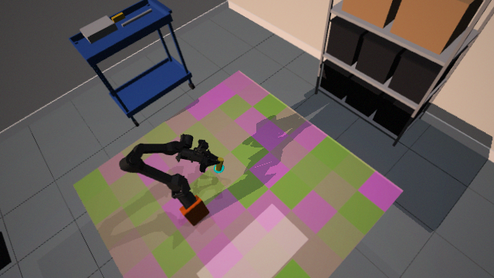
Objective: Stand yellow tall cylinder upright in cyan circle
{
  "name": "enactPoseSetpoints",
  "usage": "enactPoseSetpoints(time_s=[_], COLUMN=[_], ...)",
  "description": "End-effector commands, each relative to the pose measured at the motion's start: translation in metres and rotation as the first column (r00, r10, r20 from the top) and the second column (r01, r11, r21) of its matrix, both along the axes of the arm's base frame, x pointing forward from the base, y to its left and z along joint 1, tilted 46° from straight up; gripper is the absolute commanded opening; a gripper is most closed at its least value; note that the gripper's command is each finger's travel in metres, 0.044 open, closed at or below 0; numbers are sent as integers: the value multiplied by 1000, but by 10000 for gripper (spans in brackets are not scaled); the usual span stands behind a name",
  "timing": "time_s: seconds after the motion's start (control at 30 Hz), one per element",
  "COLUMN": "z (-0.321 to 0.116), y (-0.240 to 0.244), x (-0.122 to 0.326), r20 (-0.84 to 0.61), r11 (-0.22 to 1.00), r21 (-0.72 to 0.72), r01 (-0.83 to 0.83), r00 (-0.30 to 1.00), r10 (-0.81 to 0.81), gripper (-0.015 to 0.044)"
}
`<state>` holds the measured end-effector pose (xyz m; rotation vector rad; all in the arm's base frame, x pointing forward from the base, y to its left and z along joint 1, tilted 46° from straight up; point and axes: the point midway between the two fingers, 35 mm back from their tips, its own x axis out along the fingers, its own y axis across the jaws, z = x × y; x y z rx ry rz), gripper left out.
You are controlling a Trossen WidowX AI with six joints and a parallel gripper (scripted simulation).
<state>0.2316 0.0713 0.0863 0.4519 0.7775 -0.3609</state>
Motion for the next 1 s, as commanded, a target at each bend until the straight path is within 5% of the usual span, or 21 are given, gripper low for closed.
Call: enactPoseSetpoints(time_s=[0.0,0.97], z=[0,13], y=[-1,2], x=[-1,-4], r20=[24,216], r11=[1000,994], r21=[0,60], r01=[13,86], r00=[1000,971], r10=[-13,-97], gripper=[105,105])
